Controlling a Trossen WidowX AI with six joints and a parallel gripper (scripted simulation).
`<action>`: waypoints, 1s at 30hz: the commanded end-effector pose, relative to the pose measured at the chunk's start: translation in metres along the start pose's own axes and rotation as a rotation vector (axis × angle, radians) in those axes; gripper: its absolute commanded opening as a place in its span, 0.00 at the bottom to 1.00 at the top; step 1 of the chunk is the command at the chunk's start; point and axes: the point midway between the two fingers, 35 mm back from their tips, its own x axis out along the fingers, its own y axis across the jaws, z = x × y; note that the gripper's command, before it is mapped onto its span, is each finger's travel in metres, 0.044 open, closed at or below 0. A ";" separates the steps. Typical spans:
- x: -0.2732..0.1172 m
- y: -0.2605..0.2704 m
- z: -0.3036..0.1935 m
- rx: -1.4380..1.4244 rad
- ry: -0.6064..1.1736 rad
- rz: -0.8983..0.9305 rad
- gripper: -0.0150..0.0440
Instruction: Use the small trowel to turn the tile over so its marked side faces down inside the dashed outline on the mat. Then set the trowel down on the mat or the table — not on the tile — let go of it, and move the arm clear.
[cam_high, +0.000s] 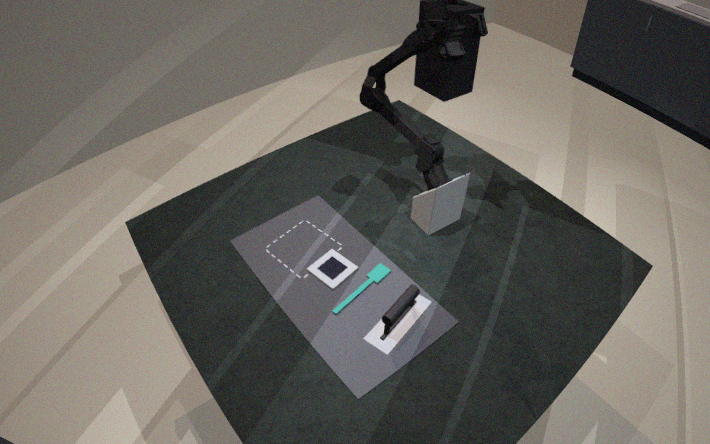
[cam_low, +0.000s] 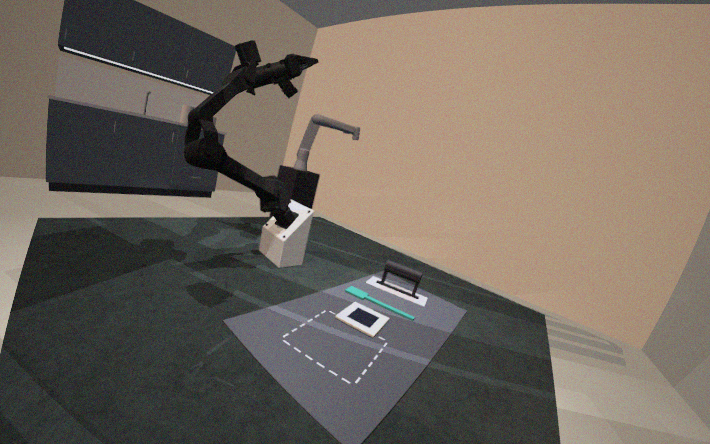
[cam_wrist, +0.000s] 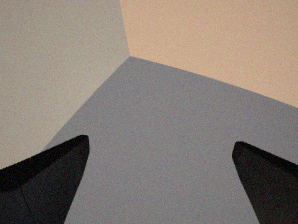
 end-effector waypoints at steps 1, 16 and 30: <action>0.000 0.000 0.000 0.000 0.000 0.000 0.89; 0.000 0.000 0.000 0.000 0.000 0.000 0.42; 0.000 0.000 0.000 0.000 0.000 0.000 0.25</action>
